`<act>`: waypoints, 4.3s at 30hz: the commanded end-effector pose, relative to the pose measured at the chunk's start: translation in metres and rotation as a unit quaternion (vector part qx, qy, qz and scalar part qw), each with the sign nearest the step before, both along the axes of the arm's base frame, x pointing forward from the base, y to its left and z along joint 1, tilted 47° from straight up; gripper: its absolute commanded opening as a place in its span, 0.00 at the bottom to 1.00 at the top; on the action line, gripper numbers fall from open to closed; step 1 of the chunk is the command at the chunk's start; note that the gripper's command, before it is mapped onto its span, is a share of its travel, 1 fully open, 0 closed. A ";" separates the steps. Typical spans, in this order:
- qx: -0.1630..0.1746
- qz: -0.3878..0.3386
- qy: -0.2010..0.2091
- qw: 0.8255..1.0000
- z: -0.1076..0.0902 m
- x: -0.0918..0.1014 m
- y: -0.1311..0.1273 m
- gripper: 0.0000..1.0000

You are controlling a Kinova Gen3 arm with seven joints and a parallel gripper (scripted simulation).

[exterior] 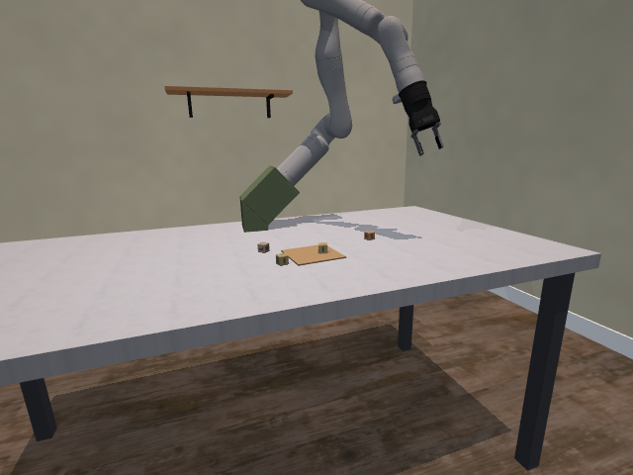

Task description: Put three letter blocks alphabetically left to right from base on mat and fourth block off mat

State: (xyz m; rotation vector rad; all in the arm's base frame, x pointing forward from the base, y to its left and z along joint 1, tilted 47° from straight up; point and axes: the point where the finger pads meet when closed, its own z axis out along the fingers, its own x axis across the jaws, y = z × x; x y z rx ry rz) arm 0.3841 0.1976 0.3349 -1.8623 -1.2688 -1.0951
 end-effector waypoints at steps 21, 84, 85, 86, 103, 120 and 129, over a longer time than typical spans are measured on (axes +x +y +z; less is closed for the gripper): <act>-0.012 0.018 0.010 1.000 -0.027 -0.002 0.009 1.00; -0.119 0.157 0.078 0.977 -0.227 -0.067 0.038 1.00; -0.120 0.158 0.078 0.977 -0.229 -0.068 0.038 1.00; -0.121 0.160 0.079 0.977 -0.230 -0.069 0.038 1.00; -0.123 0.164 0.080 0.975 -0.234 -0.072 0.038 1.00; -0.123 0.164 0.080 0.975 -0.234 -0.072 0.038 1.00; -0.123 0.164 0.080 0.975 -0.234 -0.072 0.038 1.00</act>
